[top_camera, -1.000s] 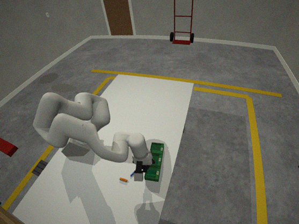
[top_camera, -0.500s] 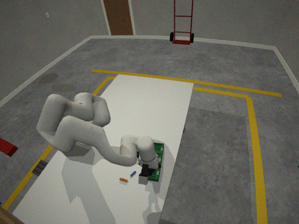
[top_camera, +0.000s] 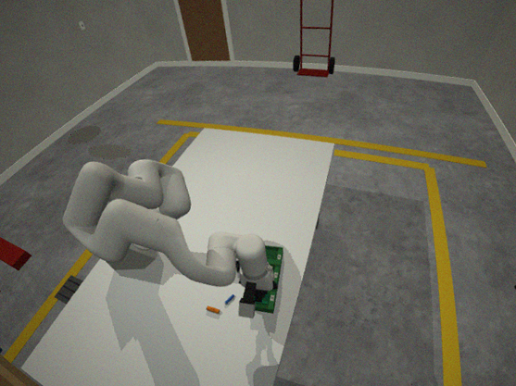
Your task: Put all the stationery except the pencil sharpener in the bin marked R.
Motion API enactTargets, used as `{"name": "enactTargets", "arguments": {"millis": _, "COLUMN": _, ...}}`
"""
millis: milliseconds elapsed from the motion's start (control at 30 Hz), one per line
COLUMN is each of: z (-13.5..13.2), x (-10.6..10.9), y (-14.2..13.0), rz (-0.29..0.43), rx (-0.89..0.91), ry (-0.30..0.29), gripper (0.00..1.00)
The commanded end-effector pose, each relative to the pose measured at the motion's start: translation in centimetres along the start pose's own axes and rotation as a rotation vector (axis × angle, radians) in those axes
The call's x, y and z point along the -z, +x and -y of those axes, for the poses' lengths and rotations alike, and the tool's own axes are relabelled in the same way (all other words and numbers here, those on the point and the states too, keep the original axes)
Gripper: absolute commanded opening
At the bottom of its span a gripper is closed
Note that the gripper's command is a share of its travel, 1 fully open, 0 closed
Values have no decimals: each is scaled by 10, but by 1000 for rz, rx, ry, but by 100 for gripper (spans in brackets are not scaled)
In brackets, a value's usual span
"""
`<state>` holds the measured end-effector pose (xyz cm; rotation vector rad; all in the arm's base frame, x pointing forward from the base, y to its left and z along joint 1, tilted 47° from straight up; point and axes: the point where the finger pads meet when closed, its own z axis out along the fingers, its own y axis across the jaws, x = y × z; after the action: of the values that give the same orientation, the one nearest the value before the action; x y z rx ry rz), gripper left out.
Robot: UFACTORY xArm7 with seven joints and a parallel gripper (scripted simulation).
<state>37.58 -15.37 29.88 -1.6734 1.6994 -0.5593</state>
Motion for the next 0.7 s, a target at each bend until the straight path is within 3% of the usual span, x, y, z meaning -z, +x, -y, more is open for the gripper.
{"name": "enactTargets", "arguments": {"millis": 0, "z": 1, "x": -1, "y": 1, "rz": -2, "rx": 0, "ry": 3, "gripper": 0}}
{"name": "enactTargets", "arguments": {"millis": 667, "z": 1, "x": -37, "y": 1, "rz": -2, "rx": 0, "ry": 2, "gripper": 0}}
